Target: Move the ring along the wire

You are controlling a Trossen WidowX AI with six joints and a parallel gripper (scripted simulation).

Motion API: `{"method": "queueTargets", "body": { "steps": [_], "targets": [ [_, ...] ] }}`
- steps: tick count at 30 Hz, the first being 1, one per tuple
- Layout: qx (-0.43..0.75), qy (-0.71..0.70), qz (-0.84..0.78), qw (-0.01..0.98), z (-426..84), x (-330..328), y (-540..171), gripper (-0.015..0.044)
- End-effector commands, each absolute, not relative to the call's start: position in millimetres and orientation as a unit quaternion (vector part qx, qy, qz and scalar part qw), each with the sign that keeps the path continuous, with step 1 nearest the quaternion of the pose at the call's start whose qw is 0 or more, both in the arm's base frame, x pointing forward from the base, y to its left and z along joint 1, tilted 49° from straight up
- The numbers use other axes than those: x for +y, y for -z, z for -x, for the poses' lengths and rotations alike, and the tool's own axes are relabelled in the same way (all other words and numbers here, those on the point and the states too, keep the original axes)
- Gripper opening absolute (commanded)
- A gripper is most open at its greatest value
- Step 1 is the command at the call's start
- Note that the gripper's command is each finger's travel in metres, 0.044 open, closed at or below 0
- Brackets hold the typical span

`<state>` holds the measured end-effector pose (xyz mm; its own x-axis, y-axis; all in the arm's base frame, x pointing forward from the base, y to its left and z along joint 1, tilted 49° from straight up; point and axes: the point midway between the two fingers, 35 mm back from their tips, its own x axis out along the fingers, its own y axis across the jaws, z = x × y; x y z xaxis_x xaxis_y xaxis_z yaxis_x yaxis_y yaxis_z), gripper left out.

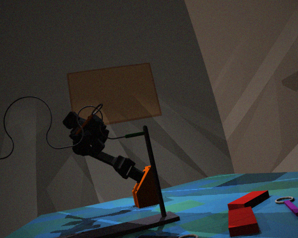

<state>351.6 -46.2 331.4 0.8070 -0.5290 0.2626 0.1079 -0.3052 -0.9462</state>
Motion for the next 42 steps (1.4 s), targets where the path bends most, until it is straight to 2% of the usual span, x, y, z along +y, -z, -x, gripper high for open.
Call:
{"method": "queueTargets", "body": {
  "steps": [1, 42],
  "targets": [
    [0.134, 0.275, 0.778, 0.549, -353.3, -44.2, -331.3, -0.0150],
    [0.042, 0.277, 0.943, 0.179, -355.5, -13.1, -371.5, -0.0150]
  ]
}}
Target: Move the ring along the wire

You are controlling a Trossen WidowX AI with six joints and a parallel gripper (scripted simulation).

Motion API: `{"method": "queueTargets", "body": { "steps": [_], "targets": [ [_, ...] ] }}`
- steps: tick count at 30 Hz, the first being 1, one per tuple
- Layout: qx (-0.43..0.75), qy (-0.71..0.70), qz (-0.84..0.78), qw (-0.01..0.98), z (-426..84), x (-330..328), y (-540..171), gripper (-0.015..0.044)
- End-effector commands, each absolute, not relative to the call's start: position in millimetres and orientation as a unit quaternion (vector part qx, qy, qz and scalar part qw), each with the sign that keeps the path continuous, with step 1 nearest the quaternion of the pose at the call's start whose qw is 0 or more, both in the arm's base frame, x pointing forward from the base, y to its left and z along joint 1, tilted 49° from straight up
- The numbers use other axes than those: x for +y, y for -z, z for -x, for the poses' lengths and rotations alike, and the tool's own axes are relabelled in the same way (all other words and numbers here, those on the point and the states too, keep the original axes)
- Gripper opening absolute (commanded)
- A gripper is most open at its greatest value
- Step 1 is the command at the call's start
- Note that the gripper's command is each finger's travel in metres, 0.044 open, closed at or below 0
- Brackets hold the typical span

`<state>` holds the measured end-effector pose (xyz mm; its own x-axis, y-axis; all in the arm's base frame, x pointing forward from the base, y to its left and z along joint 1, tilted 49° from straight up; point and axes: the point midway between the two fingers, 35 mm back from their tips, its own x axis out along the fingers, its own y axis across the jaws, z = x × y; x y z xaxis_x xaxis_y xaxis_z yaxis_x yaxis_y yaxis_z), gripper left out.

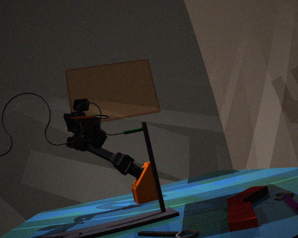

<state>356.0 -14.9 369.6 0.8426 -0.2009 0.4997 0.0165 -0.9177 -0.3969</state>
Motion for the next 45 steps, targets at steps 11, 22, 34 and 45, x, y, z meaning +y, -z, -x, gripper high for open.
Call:
{"method": "queueTargets", "body": {
  "steps": [11, 22, 34, 45],
  "targets": [
    [0.042, 0.278, 0.943, 0.176, -354.4, -23.0, -369.4, -0.0150],
    [0.059, 0.282, 0.926, 0.245, -352.0, -46.3, -357.6, -0.0150],
    [0.090, 0.285, 0.880, 0.369, -349.1, -77.9, -330.4, -0.0150],
    [0.117, 0.283, 0.824, 0.477, -347.6, -98.8, -299.6, -0.0150]
  ]
}}
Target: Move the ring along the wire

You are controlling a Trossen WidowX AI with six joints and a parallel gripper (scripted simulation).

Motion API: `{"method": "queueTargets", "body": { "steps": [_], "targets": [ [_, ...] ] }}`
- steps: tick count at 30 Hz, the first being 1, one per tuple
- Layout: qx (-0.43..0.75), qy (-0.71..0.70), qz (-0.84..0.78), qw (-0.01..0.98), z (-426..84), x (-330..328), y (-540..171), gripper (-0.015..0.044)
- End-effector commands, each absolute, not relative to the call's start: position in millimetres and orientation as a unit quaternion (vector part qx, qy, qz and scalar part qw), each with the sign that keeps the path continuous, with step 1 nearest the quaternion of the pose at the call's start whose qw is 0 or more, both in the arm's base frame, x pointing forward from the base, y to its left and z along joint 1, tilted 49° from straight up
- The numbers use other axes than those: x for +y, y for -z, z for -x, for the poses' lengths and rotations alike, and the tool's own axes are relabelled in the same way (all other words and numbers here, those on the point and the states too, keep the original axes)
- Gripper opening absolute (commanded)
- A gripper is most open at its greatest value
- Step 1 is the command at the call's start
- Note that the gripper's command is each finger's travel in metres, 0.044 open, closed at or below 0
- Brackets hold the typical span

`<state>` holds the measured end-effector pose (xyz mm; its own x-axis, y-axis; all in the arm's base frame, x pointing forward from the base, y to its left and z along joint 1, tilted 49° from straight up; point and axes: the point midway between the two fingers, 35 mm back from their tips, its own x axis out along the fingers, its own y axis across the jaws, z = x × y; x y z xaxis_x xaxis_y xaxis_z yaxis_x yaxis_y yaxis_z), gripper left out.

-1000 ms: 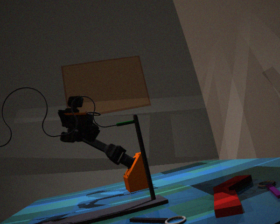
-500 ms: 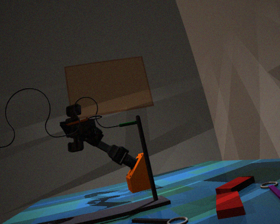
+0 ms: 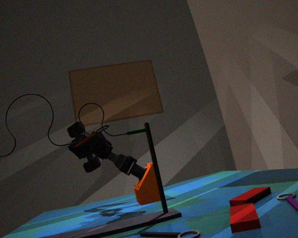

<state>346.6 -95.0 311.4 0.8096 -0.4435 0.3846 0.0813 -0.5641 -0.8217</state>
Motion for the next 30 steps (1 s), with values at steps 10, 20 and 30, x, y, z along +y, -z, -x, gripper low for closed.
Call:
{"method": "queueTargets", "body": {
  "steps": [10, 20, 30],
  "targets": [
    [0.114, 0.245, 0.770, 0.578, -356.0, -116.2, -269.4, -0.0150],
    [0.128, 0.240, 0.717, 0.642, -356.3, -120.5, -244.0, -0.0150],
    [0.138, 0.235, 0.672, 0.689, -356.8, -120.8, -223.5, -0.0150]
  ]
}}
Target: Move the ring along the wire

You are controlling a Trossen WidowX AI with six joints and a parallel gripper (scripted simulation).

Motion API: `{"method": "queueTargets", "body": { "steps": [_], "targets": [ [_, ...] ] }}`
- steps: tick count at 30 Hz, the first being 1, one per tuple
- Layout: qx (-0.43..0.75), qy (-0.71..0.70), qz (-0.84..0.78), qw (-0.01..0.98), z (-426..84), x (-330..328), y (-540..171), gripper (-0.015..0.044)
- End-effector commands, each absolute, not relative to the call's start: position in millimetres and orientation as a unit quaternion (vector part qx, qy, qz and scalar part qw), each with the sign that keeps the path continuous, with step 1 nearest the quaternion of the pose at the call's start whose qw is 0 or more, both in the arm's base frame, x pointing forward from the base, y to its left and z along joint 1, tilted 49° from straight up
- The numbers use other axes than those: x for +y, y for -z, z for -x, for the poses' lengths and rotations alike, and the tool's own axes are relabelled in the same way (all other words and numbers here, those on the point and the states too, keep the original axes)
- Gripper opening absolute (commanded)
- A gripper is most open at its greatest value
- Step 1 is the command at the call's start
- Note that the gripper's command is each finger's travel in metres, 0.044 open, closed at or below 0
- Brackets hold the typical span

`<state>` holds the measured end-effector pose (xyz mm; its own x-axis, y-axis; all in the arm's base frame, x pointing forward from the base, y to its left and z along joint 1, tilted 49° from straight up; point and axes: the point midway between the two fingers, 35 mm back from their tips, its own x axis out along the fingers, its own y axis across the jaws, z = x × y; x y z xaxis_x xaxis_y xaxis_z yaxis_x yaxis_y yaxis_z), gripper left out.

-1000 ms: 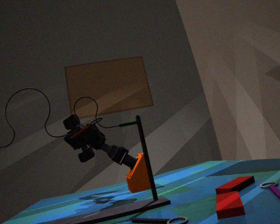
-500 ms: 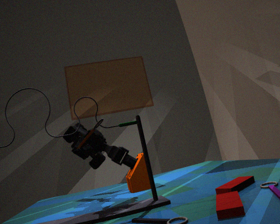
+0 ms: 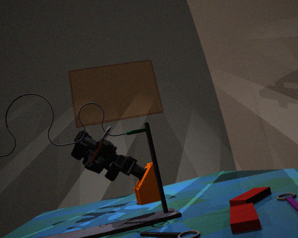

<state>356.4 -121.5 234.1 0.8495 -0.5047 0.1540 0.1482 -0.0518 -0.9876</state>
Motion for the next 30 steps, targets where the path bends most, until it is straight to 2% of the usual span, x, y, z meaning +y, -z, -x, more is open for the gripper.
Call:
{"method": "queueTargets", "body": {
  "steps": [1, 30],
  "targets": [
    [0.138, 0.235, 0.667, 0.693, -356.9, -120.7, -221.5, -0.0150],
    [0.161, 0.217, 0.537, 0.799, -359.6, -108.1, -169.4, -0.0150]
  ]
}}
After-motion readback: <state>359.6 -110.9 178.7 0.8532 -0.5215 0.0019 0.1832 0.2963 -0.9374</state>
